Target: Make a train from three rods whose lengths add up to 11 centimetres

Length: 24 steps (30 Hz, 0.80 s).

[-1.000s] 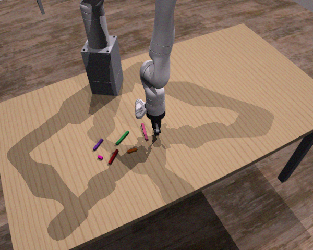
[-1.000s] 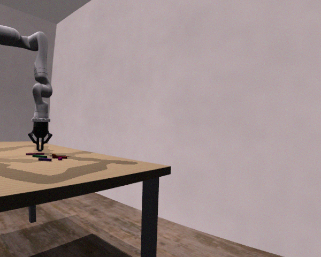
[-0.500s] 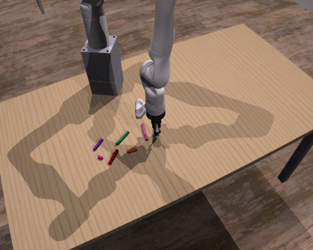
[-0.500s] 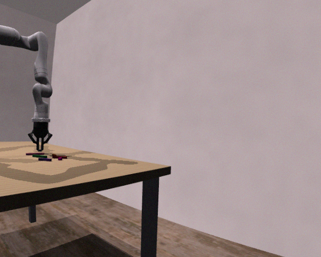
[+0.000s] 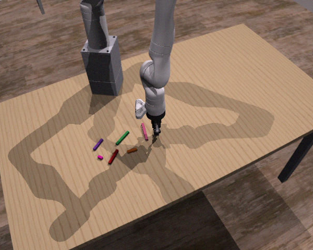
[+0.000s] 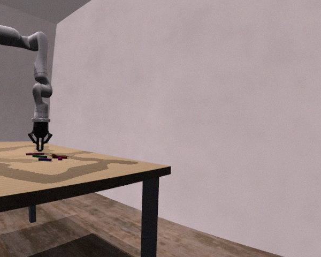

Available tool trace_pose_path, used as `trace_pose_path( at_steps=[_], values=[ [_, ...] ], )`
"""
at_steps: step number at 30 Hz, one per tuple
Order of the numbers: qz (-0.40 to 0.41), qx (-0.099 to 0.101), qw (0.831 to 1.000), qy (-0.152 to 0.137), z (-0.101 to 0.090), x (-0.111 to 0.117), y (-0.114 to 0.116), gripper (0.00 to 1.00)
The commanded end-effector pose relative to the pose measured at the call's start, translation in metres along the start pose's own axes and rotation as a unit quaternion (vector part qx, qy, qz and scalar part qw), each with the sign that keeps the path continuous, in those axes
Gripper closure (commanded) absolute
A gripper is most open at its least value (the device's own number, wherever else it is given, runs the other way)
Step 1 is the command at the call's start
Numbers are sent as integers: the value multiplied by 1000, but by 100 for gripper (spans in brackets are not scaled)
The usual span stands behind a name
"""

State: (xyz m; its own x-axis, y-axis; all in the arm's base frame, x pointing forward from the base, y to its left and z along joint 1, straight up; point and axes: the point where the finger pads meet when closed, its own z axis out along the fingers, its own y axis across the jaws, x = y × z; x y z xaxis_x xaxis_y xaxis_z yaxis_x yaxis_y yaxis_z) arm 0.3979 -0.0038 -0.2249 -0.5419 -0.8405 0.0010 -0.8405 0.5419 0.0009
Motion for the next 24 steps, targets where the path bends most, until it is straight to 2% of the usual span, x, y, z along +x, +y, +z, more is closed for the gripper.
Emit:
trace_pose_path(
  at_steps=[1, 24],
  values=[
    [0, 1, 1000, 0, -1, 0, -1, 95],
    [0, 1, 1000, 0, 11, 0, -1, 95]
  ],
)
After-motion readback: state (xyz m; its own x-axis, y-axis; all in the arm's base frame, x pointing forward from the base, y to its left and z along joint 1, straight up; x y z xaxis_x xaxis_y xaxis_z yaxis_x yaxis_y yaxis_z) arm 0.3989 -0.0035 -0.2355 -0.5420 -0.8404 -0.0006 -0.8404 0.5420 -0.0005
